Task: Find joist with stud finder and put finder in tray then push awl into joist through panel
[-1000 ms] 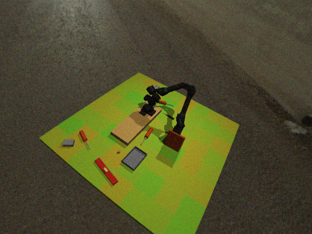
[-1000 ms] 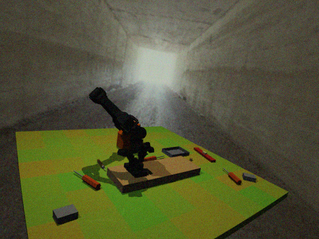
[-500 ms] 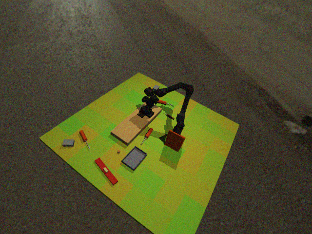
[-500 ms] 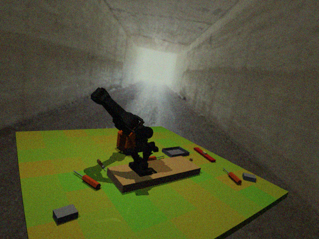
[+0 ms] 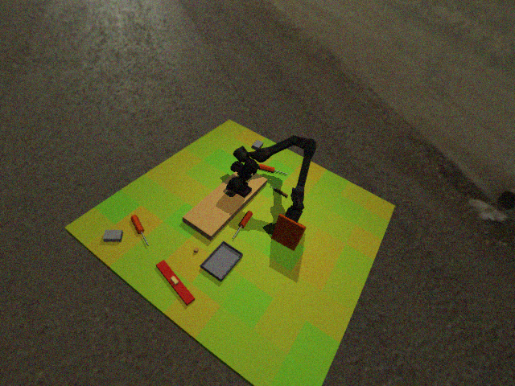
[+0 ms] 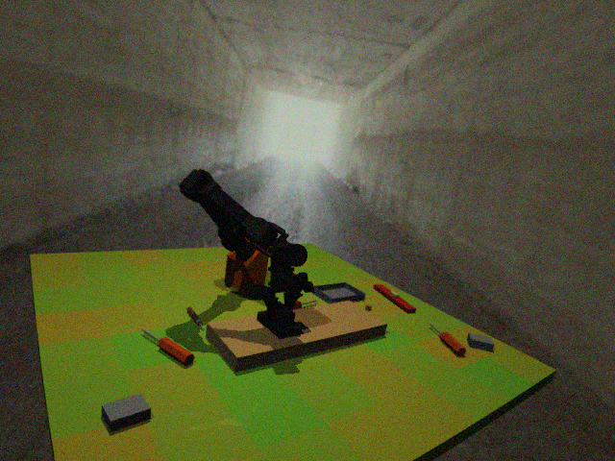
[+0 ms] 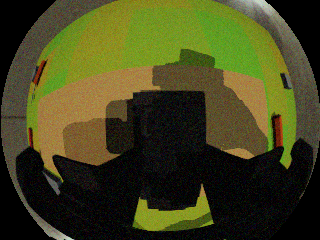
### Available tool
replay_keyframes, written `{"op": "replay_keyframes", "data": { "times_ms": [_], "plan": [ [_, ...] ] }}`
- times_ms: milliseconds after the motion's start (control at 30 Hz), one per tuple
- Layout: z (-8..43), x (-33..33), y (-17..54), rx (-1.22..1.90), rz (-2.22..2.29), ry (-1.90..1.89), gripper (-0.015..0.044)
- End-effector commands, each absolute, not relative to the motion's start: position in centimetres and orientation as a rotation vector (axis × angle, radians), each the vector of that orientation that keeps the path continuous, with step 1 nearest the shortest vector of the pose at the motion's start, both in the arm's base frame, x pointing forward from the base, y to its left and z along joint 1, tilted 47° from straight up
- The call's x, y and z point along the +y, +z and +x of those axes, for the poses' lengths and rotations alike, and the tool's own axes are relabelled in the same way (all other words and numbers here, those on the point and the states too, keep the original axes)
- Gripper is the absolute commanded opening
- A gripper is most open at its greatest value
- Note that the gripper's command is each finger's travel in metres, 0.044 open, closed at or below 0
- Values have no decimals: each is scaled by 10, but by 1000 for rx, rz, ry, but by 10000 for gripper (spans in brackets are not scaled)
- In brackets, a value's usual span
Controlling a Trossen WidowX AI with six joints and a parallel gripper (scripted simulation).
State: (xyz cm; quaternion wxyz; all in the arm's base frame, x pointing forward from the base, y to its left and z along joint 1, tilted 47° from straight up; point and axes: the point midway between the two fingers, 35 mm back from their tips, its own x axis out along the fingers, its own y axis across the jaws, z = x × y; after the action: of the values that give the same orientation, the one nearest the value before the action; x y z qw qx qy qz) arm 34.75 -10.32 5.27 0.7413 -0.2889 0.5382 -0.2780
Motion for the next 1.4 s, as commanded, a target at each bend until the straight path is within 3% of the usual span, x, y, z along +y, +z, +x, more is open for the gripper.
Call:
{"op": "replay_keyframes", "data": {
  "times_ms": [0,1367],
  "plan": [
    [348,-98,46,1181,-635,-610,0],
    [356,-43,-12,1181,-631,-608,0]
  ]
}}
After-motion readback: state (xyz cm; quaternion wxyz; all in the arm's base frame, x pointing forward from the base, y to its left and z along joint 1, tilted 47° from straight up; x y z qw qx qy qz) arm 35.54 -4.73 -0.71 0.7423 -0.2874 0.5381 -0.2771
